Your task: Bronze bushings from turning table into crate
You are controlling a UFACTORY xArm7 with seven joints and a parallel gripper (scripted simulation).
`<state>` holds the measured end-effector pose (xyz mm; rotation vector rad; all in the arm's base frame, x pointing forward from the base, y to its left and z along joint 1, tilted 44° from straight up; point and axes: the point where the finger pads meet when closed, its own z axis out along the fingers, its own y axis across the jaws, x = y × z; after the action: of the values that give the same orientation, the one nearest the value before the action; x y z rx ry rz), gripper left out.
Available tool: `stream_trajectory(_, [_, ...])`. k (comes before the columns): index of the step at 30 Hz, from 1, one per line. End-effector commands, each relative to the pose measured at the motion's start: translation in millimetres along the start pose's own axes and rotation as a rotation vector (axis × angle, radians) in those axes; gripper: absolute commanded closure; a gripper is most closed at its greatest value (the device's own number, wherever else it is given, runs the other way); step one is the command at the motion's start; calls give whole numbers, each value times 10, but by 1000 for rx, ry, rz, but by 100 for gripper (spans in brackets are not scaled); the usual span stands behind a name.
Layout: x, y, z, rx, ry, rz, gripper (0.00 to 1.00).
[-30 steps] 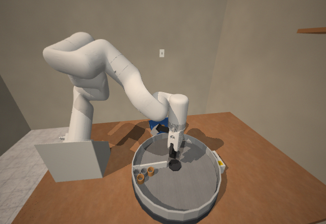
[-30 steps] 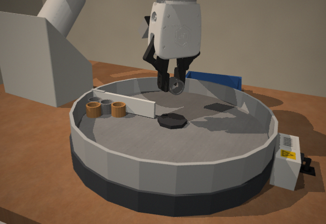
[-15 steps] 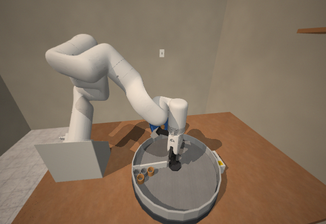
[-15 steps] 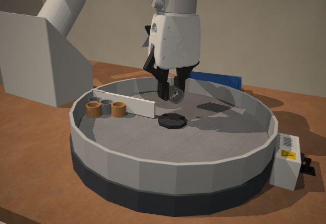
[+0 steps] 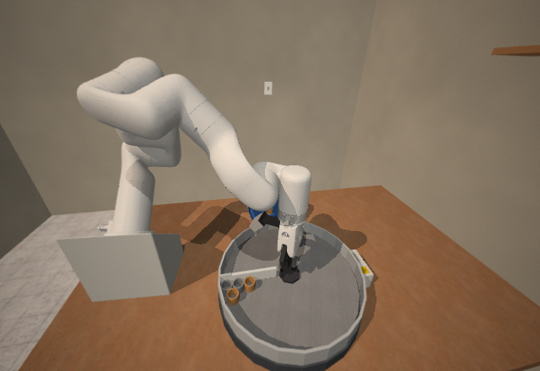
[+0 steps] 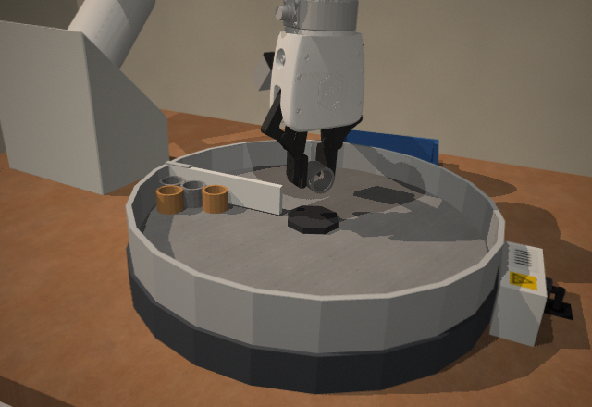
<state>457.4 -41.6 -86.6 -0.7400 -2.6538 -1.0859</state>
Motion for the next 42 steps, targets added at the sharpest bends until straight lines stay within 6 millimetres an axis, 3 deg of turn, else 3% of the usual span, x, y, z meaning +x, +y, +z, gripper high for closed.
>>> stream_trajectory(1, [-16,-1,-9,0,-4,0,100])
stream_trajectory(22, [-16,-4,260,0,-4,0,100])
stream_trajectory(42, [-15,-4,284,0,-4,0,100])
